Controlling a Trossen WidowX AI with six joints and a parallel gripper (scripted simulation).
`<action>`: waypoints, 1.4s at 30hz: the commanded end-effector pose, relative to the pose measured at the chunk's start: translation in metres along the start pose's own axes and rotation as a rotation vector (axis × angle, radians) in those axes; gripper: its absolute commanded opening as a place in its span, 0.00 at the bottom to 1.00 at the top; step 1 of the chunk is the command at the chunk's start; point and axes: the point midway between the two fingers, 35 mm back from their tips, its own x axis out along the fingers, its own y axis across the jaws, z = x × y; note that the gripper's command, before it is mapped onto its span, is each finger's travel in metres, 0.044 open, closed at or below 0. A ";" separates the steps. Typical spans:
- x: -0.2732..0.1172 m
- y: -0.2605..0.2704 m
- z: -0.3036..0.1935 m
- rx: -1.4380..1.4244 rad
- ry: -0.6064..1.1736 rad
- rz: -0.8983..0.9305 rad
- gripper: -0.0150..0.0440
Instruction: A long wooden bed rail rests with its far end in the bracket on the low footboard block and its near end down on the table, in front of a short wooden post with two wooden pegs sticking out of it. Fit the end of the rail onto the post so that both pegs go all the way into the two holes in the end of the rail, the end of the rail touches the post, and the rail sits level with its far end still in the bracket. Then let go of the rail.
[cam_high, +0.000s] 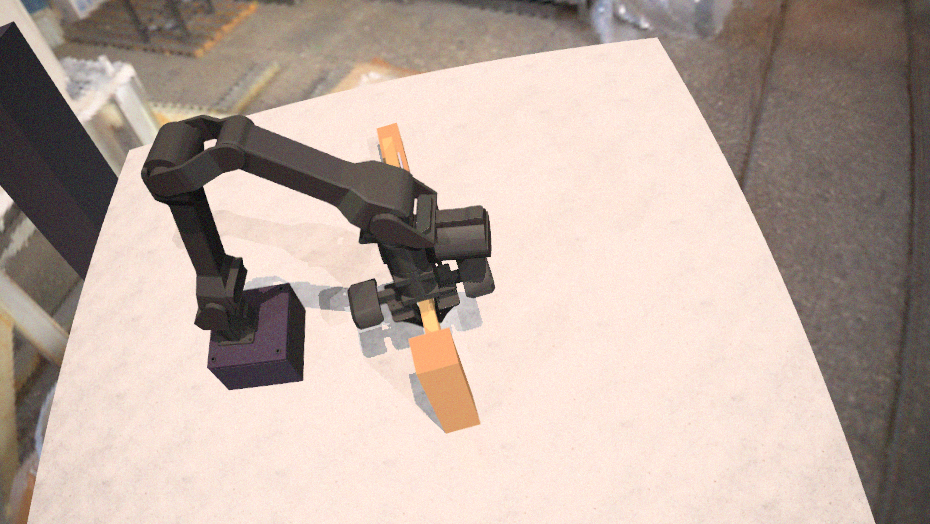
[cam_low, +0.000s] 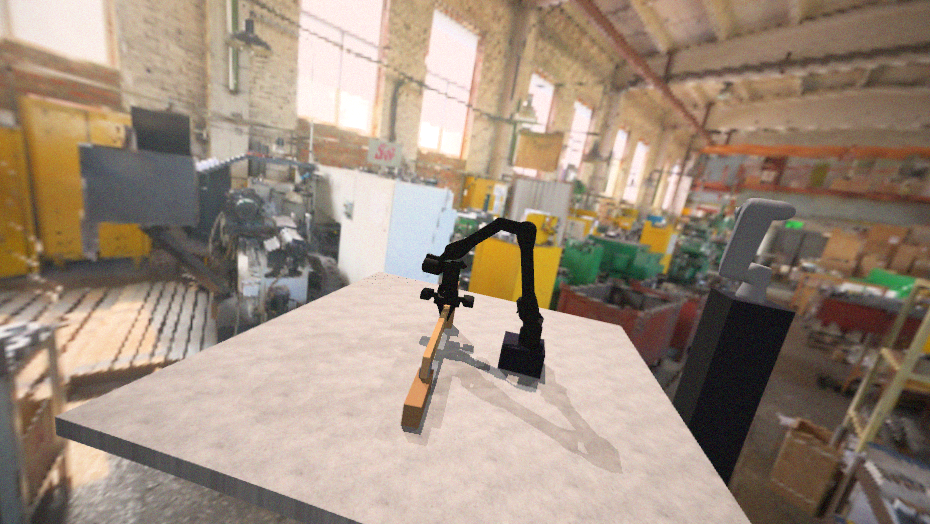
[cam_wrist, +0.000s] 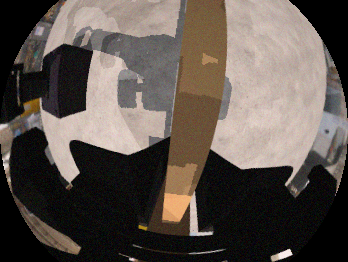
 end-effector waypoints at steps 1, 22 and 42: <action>0.000 -0.001 -0.004 0.001 0.012 -0.005 0.25; 0.000 -0.001 -0.004 0.001 0.012 -0.005 0.25; 0.000 -0.001 -0.008 0.001 0.012 -0.005 0.25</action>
